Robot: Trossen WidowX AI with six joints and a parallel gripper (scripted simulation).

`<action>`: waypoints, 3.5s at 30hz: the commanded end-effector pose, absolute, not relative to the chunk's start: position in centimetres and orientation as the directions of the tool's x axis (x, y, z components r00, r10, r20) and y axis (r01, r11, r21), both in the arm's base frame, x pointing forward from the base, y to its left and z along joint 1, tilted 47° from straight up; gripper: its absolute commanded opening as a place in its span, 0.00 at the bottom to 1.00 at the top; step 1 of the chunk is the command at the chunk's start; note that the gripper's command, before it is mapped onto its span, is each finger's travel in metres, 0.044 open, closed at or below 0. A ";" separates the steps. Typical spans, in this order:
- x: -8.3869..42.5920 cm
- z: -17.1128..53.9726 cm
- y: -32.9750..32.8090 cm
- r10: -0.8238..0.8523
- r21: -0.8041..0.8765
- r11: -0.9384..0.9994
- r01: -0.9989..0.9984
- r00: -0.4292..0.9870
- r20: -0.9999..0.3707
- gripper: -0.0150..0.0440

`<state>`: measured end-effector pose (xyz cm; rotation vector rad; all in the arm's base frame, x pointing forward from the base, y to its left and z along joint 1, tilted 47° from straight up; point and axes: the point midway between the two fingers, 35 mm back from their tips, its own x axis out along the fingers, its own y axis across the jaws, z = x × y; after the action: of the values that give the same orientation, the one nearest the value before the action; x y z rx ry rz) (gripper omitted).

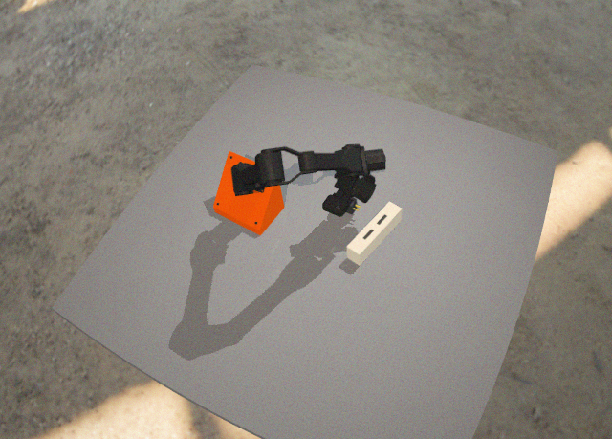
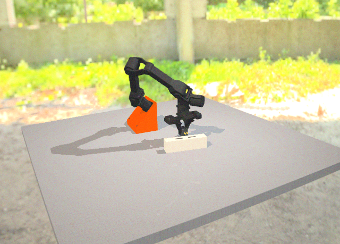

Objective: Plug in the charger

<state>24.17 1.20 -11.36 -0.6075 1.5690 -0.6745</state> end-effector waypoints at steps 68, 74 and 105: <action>29.4 -12.1 -0.3 -0.714 -0.718 0.666 0.200 -0.104 -0.692 0.25; 29.6 -12.0 -0.3 -0.715 -0.718 0.666 0.200 -0.104 -0.692 0.25; 30.3 -11.9 -0.5 -0.715 -0.718 0.666 0.200 -0.104 -0.692 0.25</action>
<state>30.19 -0.38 -11.95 -0.4424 1.4838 -0.8165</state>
